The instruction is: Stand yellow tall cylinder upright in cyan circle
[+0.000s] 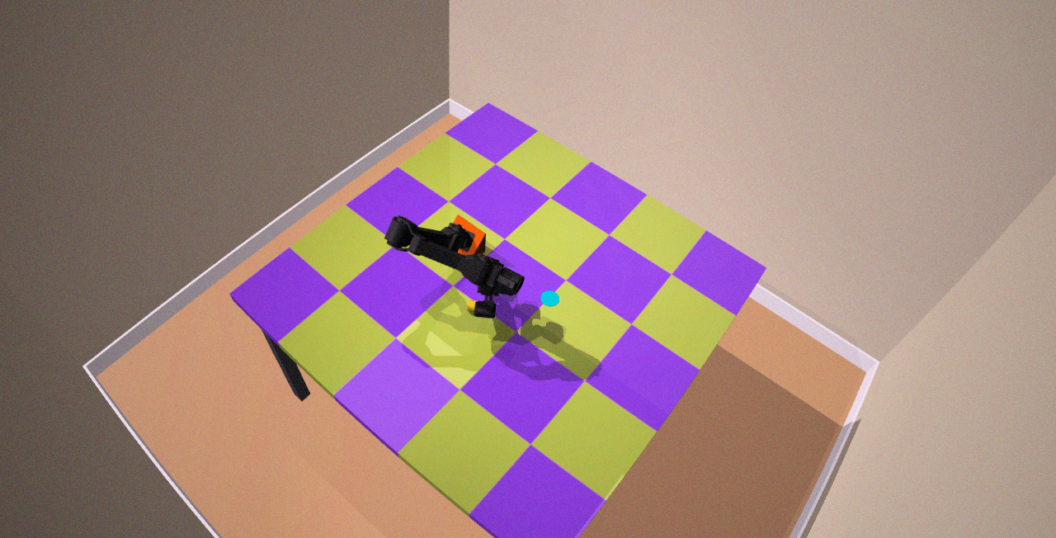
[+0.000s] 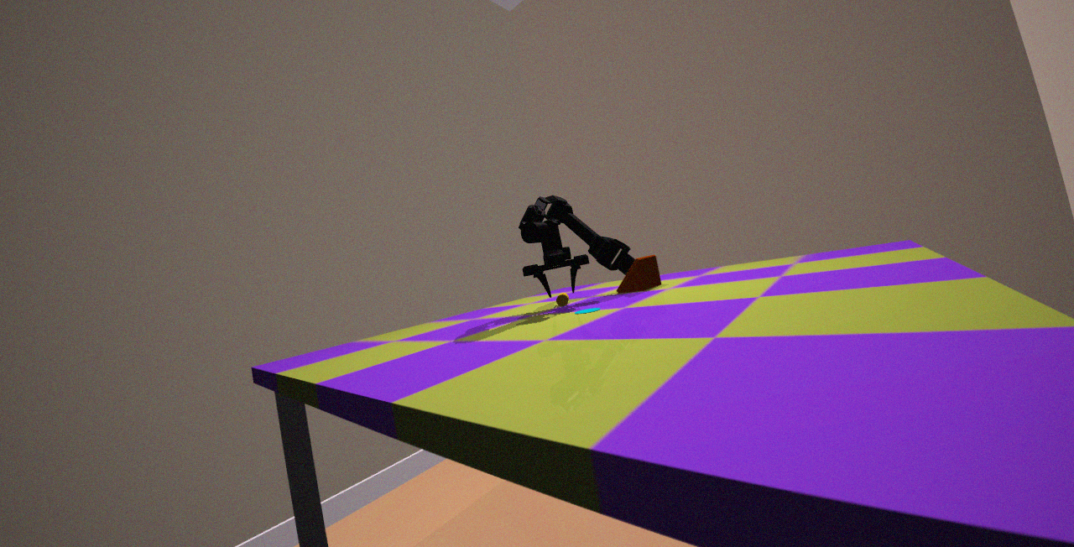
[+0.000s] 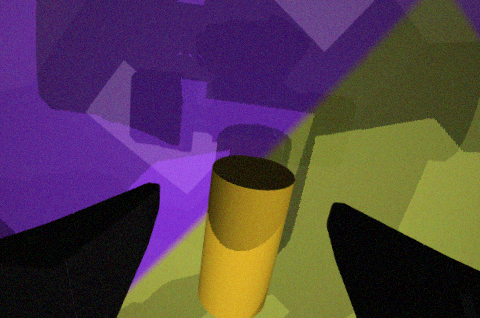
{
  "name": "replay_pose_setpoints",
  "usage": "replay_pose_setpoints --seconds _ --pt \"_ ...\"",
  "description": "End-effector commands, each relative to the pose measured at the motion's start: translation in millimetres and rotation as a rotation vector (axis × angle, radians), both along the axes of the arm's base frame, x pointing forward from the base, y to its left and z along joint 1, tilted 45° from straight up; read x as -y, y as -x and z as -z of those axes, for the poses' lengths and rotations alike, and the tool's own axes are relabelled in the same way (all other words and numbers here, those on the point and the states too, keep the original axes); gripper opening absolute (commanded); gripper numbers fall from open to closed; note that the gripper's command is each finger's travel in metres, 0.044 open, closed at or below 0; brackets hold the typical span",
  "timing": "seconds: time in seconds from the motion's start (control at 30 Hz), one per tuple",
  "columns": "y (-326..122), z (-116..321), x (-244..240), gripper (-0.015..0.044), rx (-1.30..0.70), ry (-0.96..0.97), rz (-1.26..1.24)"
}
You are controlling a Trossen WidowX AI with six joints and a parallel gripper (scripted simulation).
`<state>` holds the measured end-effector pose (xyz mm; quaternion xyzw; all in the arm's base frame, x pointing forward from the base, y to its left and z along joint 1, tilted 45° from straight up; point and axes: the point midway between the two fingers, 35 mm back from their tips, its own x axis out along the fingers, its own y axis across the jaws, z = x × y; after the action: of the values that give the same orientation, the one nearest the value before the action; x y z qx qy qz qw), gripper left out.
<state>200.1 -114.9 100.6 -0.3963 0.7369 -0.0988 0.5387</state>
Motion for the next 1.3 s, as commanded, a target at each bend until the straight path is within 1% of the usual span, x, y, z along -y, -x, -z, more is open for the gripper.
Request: replay_pose_setpoints --seconds 0.0,0.03,0.3,0.47,1.27 --pt "4.5 7.7 12.3 0.0309 0.010 0.013 -0.004" --pt "4.5 7.7 12.3 0.0309 0.010 0.013 -0.004" --pt "4.5 7.7 12.3 0.0105 0.010 0.013 -0.004" --pt "2.9 4.9 9.0 0.0105 0.011 0.011 -0.005" --pt "-8.6 -46.7 -45.3 0.0105 0.016 -0.001 -0.016"
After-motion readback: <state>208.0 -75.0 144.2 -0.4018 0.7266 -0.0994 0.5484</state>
